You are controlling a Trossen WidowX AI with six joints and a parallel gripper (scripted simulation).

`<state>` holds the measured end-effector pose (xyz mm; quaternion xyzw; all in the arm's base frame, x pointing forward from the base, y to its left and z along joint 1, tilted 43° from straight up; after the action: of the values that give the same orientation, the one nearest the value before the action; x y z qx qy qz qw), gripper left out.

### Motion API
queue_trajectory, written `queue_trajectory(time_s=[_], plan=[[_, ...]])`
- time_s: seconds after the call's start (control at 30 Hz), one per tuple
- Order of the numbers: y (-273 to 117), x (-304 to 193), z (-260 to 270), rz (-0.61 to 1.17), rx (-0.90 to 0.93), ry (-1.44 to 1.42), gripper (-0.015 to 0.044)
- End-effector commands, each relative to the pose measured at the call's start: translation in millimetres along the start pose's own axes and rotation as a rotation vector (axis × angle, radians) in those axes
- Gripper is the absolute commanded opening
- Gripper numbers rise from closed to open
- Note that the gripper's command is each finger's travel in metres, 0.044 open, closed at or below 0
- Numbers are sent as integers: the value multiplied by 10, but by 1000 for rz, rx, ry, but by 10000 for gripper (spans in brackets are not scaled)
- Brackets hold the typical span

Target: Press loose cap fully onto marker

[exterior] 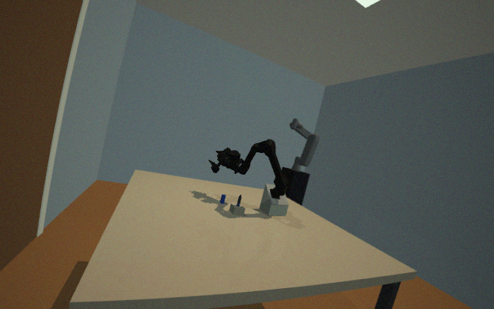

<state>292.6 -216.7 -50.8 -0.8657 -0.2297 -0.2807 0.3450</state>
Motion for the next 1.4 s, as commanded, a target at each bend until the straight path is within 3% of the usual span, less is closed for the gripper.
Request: queue_trajectory(time_s=[0.0,0.2,0.57,1.1,1.37], plan=[[8,0,8,5,11,0,374],[162,26,215,187,372,29,234],[-91,320,304,662,1009,254,234],[-623,690,96,1094,1308,484,234],[-634,683,84,1103,1312,489,234]])
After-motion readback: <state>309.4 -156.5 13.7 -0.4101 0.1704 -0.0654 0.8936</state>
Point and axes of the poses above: the point midway between the two fingers, 35 mm back from their tips, its own y axis out along the fingers, its own z axis across the jaws, x = y × z, the point moved 10 cm from there along -y, back along the fingers, and after that the axes turned 14 degrees about -y, right-handed, at the moved point
